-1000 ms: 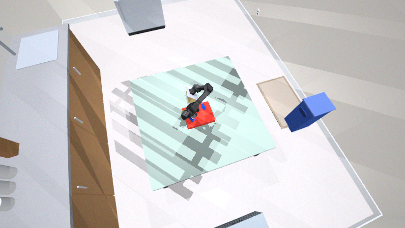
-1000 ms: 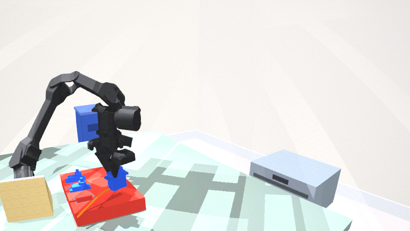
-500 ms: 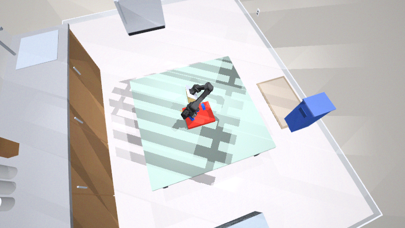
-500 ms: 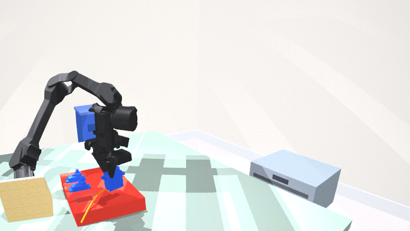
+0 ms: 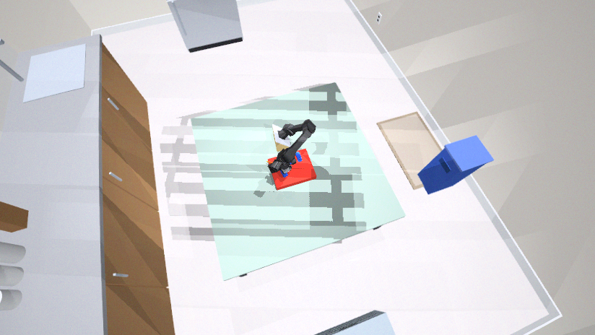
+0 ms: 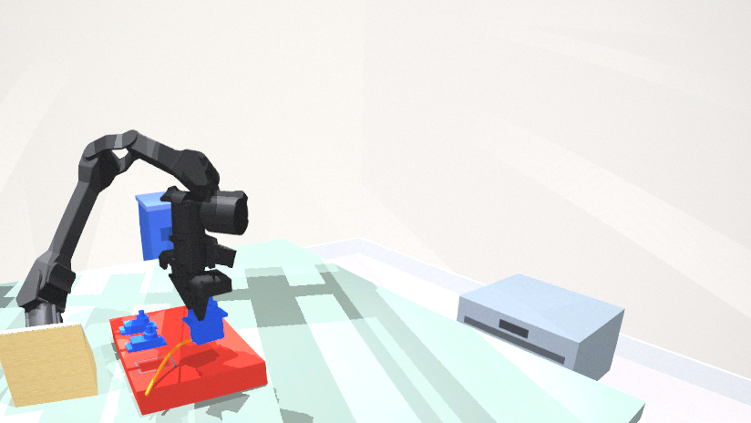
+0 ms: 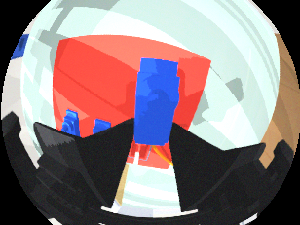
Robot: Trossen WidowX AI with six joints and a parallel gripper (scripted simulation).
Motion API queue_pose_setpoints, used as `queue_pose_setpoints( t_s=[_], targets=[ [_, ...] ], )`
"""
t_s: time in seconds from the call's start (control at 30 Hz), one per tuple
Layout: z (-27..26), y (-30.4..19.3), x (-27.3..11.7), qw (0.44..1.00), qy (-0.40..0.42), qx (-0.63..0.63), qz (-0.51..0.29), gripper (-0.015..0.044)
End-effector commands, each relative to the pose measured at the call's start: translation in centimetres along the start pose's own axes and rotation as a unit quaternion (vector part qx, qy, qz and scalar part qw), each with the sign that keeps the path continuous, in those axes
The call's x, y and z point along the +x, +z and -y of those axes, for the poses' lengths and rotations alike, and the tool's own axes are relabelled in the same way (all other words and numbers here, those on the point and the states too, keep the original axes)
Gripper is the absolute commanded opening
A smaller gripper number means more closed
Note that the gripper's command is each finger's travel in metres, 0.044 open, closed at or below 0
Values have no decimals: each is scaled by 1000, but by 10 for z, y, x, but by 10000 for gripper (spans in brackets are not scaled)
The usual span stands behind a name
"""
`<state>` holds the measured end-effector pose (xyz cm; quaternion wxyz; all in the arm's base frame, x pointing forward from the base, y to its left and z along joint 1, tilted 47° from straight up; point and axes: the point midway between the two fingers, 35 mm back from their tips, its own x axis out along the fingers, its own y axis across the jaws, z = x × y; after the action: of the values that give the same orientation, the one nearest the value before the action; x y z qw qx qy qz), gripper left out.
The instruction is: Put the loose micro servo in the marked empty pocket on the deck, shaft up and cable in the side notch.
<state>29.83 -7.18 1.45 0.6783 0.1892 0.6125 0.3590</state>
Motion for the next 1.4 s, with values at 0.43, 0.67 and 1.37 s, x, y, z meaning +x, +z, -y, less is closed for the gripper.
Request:
queue_pose_setpoints(
  t_s=[0.43,0.67,1.37],
  targets=[
    [-3,-32,-1,1000,1,17,4,0],
    [-7,-58,-1,1000,0,18,3,0],
    [-13,-109,5,998,1,67,2,0]
  ],
)
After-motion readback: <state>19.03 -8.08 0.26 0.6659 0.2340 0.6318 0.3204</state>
